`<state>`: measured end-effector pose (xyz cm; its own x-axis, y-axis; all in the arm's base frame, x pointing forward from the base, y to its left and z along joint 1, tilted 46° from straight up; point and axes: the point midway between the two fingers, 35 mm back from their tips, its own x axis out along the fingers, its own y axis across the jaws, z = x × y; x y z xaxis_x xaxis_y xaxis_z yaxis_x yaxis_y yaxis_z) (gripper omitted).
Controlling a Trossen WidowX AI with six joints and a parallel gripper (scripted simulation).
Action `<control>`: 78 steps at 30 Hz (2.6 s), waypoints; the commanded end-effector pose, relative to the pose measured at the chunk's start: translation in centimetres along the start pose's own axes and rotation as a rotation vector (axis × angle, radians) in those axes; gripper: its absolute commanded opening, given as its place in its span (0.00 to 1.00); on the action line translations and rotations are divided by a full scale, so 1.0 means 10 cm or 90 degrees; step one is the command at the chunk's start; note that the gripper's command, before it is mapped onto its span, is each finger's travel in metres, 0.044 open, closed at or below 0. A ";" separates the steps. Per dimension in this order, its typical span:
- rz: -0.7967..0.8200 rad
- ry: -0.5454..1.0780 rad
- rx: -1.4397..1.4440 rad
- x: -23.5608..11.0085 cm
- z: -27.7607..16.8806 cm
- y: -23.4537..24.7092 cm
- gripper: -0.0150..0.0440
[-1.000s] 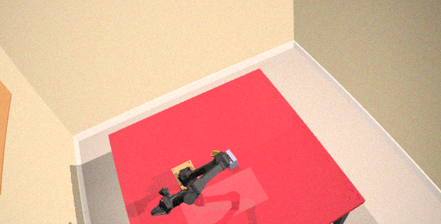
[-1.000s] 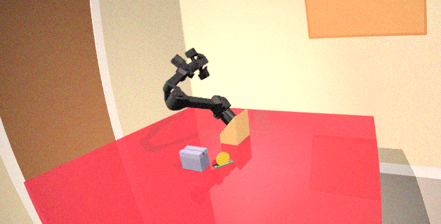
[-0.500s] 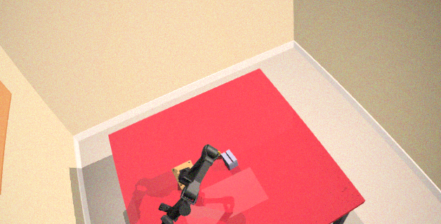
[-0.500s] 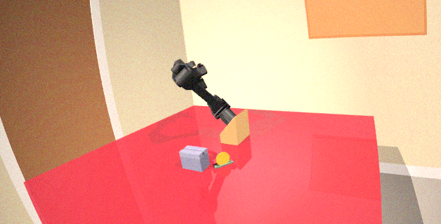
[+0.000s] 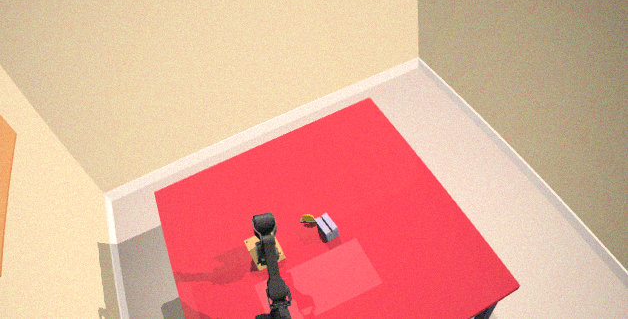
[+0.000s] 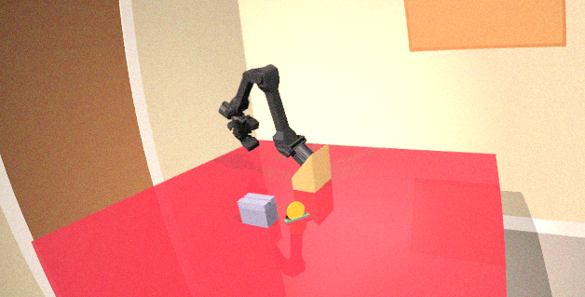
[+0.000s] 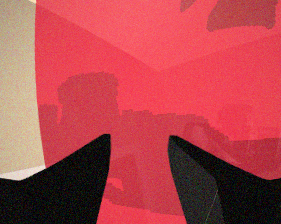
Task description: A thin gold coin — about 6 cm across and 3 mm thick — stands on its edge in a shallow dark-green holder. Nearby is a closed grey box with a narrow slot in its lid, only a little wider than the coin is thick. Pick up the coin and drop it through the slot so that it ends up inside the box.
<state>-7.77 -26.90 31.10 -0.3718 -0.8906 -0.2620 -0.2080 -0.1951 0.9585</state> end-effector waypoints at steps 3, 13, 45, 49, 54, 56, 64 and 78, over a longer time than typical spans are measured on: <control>-0.091 0.146 -0.117 0.00 -0.79 -0.38 0.53; -0.157 0.367 -0.318 -0.55 -1.70 -1.00 0.53; -0.111 0.690 -1.460 -3.35 -1.55 -3.97 0.53; -0.076 0.683 -1.507 -3.43 -1.44 -4.04 0.53; 0.098 0.638 -1.681 -3.69 -0.97 -4.29 0.53; 0.181 0.610 -1.741 -3.76 -0.78 -4.37 0.53; 0.244 0.588 -1.779 -3.82 -0.66 -4.43 0.53; 0.245 0.587 -1.778 -3.44 -0.82 -4.70 0.53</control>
<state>22.11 10.49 -3.30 0.1015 -0.6976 -0.7093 0.4686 0.6624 -0.5845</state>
